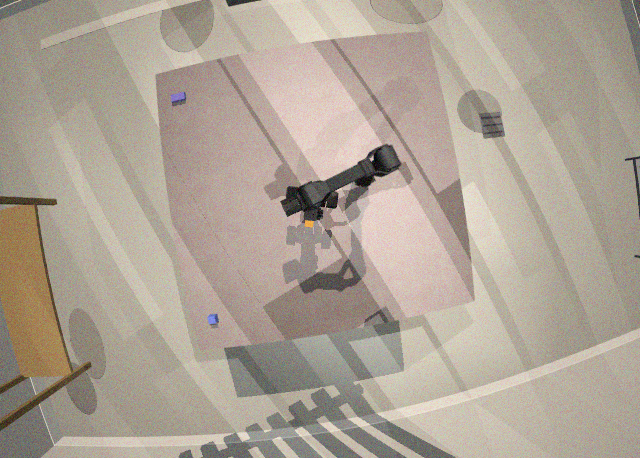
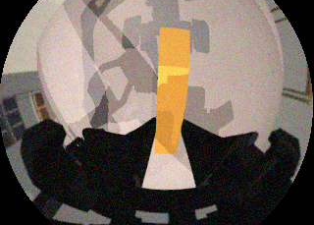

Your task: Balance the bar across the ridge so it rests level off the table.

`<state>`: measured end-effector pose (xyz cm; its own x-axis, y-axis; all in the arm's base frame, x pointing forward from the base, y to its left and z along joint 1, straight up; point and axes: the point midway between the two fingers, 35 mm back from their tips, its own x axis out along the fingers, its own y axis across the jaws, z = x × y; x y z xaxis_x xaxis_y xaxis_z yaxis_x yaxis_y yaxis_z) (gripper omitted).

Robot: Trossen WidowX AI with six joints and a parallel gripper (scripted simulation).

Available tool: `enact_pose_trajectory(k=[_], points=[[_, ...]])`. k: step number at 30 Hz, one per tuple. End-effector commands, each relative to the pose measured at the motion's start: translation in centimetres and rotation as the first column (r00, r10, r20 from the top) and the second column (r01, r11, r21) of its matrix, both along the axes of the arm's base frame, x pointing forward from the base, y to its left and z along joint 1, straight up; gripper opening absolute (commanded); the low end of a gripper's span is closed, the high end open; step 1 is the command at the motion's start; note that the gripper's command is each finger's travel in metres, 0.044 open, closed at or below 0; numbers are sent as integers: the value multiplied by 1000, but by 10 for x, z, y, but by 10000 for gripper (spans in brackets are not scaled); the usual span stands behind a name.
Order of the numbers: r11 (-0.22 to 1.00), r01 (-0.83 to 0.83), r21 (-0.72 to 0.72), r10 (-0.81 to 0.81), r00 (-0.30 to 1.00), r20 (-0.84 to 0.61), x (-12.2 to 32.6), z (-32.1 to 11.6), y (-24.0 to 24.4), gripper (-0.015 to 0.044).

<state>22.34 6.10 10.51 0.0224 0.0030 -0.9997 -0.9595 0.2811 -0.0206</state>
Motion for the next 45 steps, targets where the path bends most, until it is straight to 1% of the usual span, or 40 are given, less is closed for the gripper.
enact_pose_trajectory(k=[1, 45], points=[[1000, 2, 3, -2, 1000, -2, 0, -1, 0, 0], [1000, 2, 3, -2, 1000, -2, 0, -5, 1, 0]])
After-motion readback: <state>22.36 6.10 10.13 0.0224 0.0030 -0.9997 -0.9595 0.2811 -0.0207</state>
